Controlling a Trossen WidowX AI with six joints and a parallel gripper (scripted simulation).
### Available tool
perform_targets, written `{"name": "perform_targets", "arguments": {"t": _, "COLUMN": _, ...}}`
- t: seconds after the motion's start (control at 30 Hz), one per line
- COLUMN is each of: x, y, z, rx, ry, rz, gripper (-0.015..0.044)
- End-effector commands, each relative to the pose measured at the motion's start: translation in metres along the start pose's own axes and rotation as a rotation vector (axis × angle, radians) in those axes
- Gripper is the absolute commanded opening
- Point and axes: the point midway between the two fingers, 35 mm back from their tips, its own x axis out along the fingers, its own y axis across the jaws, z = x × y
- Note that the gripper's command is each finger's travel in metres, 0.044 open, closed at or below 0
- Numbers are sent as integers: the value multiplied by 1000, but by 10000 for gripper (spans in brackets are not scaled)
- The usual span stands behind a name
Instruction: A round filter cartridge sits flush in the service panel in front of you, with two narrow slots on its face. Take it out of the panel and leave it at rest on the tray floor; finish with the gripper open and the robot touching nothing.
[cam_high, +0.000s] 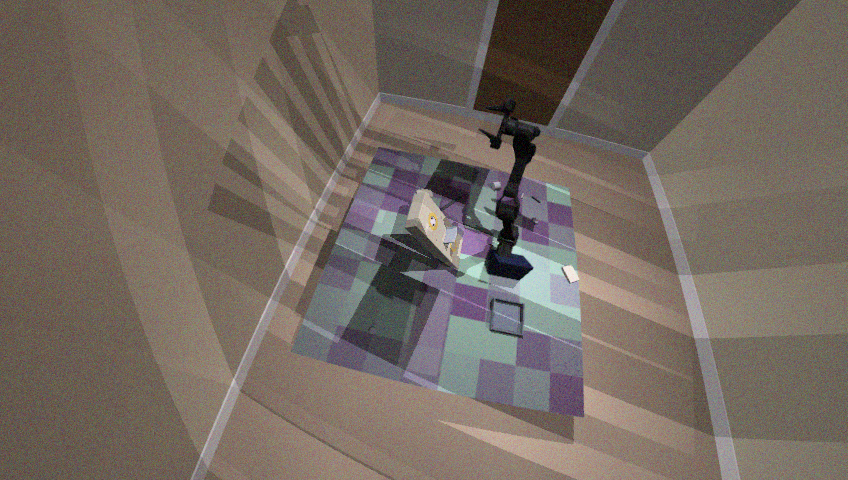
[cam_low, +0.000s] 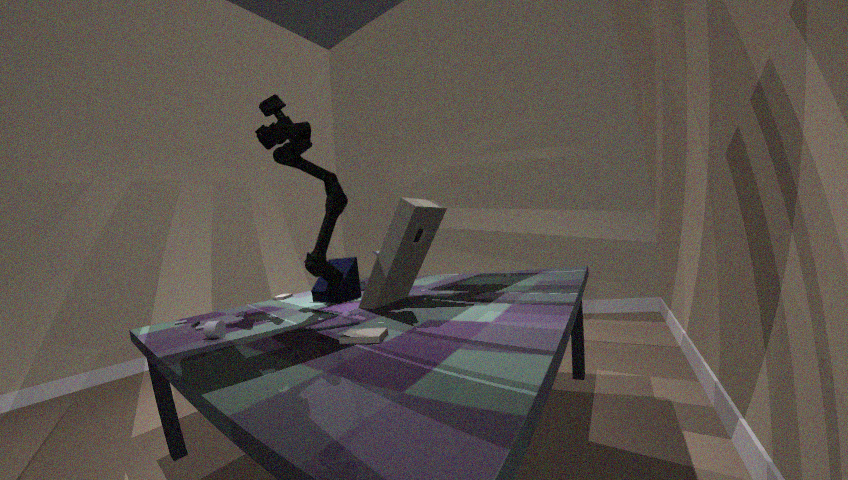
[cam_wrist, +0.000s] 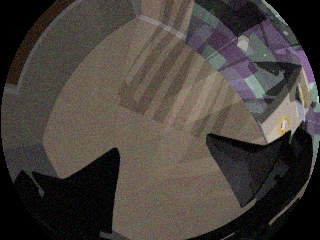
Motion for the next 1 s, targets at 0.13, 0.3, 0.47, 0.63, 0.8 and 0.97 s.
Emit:
{"name": "perform_targets", "arguments": {"t": 0.13, "x": -17, "y": 19, "z": 6, "rx": 232, "ry": 100, "rz": 68, "gripper": 269}}
{"name": "perform_targets", "arguments": {"t": 0.3, "x": -52, "y": 56, "z": 35, "rx": 798, "ry": 348, "rz": 160, "gripper": 138}}
{"name": "perform_targets", "arguments": {"t": 0.47, "x": -72, "y": 83, "z": 85, "rx": 1449, "ry": 608, "rz": 152, "gripper": 115}}
{"name": "perform_targets", "arguments": {"t": 0.63, "x": -70, "y": 91, "z": 129, "rx": 1960, "ry": 791, "rz": 76, "gripper": 115}}
{"name": "perform_targets", "arguments": {"t": 0.8, "x": -58, "y": 88, "z": 163, "rx": 2353, "ry": 909, "rz": -19, "gripper": 115}}
{"name": "perform_targets", "arguments": {"t": 0.97, "x": -37, "y": 78, "z": 191, "rx": 2742, "ry": 996, "rz": -142, "gripper": 115}}
